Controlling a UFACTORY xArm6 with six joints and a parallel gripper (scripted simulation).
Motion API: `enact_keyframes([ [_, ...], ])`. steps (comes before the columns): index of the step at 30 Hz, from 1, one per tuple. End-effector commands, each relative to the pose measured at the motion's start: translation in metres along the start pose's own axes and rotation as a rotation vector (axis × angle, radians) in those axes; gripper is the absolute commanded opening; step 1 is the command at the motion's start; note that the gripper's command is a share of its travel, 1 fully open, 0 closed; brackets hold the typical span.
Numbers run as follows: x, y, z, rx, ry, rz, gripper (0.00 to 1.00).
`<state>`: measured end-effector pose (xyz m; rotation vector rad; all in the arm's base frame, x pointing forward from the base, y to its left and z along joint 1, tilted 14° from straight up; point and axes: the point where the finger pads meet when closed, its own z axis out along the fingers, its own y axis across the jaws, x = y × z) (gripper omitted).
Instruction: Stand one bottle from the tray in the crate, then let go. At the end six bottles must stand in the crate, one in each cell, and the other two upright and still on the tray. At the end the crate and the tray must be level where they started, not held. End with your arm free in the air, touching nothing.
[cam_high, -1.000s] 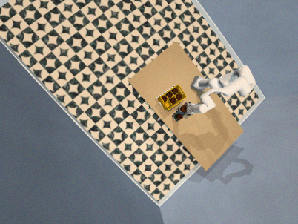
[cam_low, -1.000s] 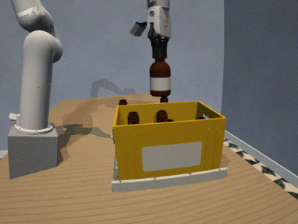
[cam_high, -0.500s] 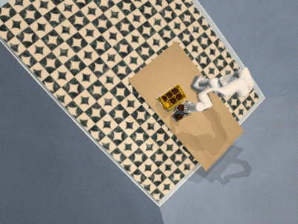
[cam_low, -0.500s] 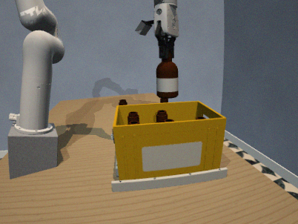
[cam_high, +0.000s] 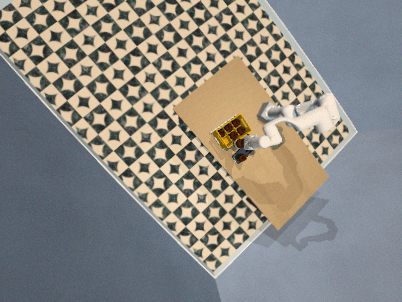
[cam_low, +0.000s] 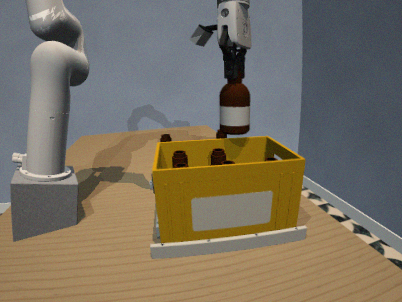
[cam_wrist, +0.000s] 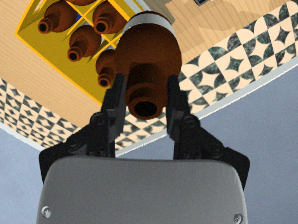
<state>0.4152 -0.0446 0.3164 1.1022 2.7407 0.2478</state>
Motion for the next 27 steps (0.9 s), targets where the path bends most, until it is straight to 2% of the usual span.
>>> enact_keyframes([
  [1,-0.008,-0.002,-0.002,-0.003,-0.003,-0.001,0.0],
  [27,-0.049,-0.017,-0.002,-0.003,-0.003,-0.001,0.0],
])
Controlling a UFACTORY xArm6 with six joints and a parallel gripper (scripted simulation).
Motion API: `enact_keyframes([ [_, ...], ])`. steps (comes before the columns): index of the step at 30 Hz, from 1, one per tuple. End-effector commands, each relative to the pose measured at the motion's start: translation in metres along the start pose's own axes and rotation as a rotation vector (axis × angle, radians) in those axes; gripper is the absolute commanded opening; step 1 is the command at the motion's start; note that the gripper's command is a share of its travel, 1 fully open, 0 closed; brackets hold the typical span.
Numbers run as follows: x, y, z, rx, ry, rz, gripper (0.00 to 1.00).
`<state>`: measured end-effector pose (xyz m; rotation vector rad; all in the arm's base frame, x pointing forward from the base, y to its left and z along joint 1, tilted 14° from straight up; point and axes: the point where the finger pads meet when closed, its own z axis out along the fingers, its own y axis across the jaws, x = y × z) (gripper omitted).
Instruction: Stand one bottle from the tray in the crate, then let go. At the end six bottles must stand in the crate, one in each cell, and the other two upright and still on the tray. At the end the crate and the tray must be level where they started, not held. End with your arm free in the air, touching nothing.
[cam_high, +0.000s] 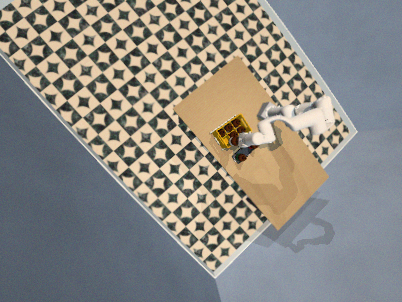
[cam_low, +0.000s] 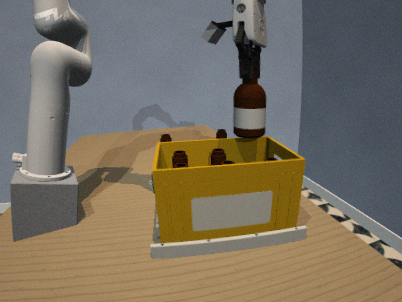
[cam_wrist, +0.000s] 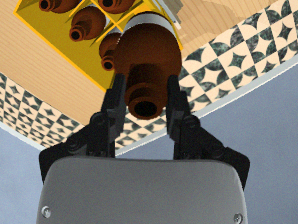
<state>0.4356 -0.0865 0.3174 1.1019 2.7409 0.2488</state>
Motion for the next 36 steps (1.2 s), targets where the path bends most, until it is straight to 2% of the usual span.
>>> enact_keyframes([
  [1,-0.006,-0.001,-0.002,-0.002,-0.004,0.0,0.0],
  [36,-0.021,-0.007,-0.002,-0.002,-0.004,0.0,0.0],
])
